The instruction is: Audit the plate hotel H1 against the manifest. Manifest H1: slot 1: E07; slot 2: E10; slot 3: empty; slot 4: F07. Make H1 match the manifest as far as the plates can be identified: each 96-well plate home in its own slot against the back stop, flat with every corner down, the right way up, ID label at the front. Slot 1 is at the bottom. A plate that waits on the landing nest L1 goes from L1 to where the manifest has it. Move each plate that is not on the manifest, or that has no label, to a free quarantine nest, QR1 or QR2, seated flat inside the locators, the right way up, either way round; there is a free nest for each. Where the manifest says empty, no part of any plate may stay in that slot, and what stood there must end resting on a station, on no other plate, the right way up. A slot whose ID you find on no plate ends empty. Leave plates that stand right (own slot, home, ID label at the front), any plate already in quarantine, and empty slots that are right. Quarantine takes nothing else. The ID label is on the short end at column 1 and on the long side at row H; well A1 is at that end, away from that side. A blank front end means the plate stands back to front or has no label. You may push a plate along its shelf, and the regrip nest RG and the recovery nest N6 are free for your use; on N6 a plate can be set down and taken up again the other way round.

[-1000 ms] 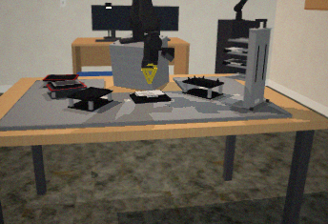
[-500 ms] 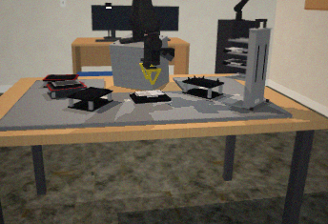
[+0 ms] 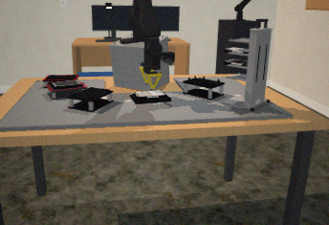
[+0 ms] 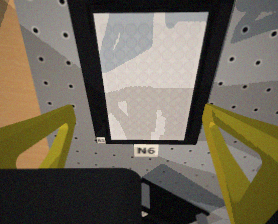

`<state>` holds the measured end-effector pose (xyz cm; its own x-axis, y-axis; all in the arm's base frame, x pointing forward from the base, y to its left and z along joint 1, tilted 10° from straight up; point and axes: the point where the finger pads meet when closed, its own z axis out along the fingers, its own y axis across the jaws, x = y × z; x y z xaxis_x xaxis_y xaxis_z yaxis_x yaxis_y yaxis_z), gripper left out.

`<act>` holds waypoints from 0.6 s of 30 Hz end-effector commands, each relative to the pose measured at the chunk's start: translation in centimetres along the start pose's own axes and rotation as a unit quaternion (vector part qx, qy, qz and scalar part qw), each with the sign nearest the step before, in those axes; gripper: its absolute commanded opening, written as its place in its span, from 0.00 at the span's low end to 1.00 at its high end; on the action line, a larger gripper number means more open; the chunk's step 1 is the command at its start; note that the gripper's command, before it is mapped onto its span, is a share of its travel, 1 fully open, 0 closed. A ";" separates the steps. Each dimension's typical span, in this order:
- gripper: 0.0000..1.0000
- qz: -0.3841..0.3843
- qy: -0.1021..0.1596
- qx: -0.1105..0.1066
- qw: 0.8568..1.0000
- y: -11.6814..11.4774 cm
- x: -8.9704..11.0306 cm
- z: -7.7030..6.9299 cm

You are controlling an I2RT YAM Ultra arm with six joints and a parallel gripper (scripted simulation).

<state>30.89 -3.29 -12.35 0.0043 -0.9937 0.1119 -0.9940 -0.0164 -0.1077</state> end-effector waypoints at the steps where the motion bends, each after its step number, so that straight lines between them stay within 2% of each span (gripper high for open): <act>1: 1.00 -0.001 -0.001 0.024 1.000 -1.9 0.1 -0.1; 2: 1.00 -0.001 -0.001 0.024 1.000 -1.9 0.1 -0.1; 3: 1.00 0.001 0.000 0.042 0.999 -2.9 0.3 -0.9; 5: 1.00 0.001 -0.001 0.023 1.000 -1.9 0.3 0.4; 18: 1.00 -0.001 -0.002 0.024 1.000 -1.9 0.1 2.0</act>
<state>31.34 -3.51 -14.35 0.0052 -0.9936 0.1130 -0.9936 -0.0179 -0.1112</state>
